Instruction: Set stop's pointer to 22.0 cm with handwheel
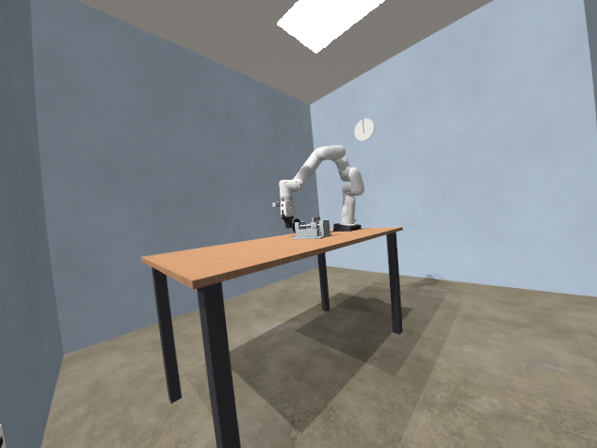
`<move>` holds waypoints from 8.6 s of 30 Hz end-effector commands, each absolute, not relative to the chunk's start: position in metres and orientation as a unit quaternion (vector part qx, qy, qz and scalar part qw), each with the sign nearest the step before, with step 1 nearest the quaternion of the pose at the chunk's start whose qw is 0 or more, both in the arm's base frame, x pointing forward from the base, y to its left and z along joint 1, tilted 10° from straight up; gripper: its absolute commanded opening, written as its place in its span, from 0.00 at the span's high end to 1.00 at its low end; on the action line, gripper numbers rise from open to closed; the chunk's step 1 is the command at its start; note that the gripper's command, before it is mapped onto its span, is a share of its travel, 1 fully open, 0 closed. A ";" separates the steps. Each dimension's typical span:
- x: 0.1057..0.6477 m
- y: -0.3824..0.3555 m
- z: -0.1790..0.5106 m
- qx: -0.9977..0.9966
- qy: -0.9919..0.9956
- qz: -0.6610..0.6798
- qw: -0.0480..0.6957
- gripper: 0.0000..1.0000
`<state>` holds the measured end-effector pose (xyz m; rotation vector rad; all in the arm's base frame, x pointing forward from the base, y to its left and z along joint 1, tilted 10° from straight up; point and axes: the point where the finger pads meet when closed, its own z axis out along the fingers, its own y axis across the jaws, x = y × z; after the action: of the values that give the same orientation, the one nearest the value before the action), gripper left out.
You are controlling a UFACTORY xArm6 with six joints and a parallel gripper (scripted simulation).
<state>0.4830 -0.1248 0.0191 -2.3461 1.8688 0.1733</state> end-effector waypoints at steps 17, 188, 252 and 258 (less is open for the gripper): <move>0.459 -0.135 0.041 -0.779 0.621 0.057 0.069 0.94; 0.485 -0.125 0.016 -0.779 0.621 0.057 0.069 0.94; 0.478 -0.129 0.030 -0.779 0.621 0.057 0.069 0.94; 0.478 -0.129 0.030 -0.779 0.621 0.057 0.069 0.94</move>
<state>0.4771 -0.1279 0.0286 -2.3460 1.8693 0.1747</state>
